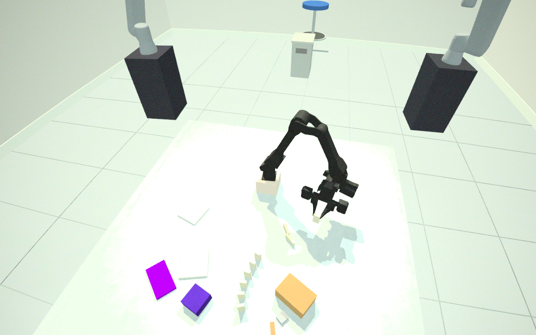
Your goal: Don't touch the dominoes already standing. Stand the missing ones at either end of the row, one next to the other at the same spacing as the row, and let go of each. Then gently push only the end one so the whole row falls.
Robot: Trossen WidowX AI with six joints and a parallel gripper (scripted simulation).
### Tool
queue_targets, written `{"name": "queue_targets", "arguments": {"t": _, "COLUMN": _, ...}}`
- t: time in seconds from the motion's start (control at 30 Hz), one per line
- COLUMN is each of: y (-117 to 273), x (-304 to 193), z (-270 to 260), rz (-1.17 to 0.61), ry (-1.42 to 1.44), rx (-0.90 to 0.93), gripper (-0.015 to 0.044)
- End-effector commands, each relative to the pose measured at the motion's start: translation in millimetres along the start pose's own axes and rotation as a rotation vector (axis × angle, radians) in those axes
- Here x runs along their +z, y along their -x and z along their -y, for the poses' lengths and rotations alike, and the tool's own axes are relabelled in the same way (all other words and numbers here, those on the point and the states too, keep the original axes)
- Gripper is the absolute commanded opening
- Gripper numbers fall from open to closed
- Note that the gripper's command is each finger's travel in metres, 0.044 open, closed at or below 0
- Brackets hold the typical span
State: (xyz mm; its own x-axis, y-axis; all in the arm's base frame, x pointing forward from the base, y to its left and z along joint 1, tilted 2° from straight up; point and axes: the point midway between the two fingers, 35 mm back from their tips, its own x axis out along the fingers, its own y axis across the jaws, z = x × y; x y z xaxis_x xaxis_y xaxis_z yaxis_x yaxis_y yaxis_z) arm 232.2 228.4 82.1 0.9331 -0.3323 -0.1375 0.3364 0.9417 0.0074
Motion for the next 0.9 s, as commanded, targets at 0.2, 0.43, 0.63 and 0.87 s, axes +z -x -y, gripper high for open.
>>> {"name": "queue_targets", "arguments": {"t": 0.2, "y": 0.6, "x": 0.6, "z": -0.2, "rz": 0.009, "ry": -0.006, "rx": 0.004, "gripper": 0.0107}}
{"name": "queue_targets", "arguments": {"t": 0.43, "y": -1.3, "x": -10.3, "z": -2.1, "rz": 0.008, "ry": -0.006, "rx": 0.004, "gripper": 0.0107}}
{"name": "queue_targets", "arguments": {"t": 0.63, "y": -5.8, "x": -37.0, "z": -5.0, "rz": 0.007, "ry": -0.004, "rx": 0.003, "gripper": 0.0107}}
{"name": "queue_targets", "arguments": {"t": 0.87, "y": -11.2, "x": -67.9, "z": -5.2, "rz": 0.005, "ry": -0.002, "rx": 0.003, "gripper": 0.0107}}
